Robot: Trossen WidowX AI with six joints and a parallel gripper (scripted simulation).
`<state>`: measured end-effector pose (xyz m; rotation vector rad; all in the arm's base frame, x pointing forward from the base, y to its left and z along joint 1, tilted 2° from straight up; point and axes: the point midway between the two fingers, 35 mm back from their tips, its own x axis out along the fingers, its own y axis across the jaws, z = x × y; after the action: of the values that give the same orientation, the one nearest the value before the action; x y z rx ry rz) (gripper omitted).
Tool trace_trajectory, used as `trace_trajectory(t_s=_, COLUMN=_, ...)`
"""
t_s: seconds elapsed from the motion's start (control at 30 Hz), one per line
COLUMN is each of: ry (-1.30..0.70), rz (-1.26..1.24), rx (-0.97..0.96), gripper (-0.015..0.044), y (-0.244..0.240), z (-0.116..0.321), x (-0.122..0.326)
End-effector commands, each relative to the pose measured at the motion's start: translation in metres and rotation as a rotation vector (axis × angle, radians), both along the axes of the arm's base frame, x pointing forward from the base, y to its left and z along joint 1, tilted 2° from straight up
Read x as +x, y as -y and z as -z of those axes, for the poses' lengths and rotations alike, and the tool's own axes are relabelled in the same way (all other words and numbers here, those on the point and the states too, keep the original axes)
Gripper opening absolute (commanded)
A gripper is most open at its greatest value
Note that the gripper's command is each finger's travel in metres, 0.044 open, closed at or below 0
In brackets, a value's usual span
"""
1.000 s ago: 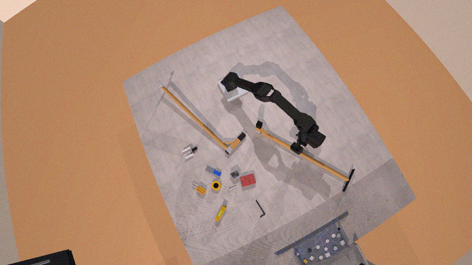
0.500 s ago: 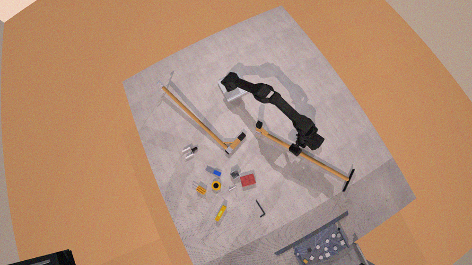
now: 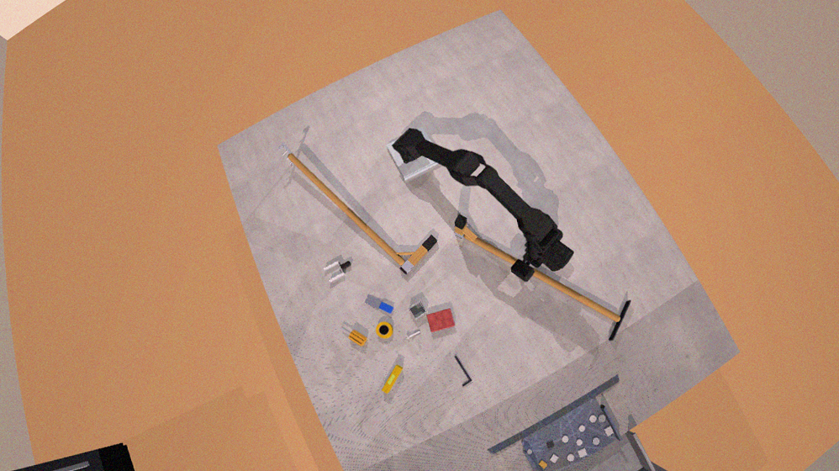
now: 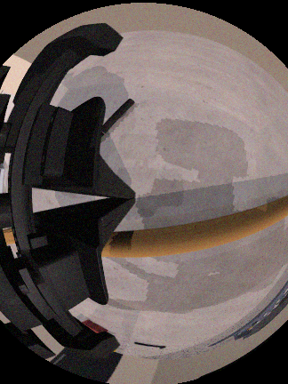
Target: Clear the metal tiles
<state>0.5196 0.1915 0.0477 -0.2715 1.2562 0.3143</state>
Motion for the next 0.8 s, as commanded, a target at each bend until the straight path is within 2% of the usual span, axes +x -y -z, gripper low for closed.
trace_trajectory(t_s=0.0, ry=0.002, rz=-0.004, rx=0.003, gripper=0.0, y=0.002, z=0.001, x=0.002)
trace_trajectory(t_s=0.77, ry=0.023, rz=-0.004, rx=0.007, gripper=0.0, y=0.021, z=0.001, x=0.014)
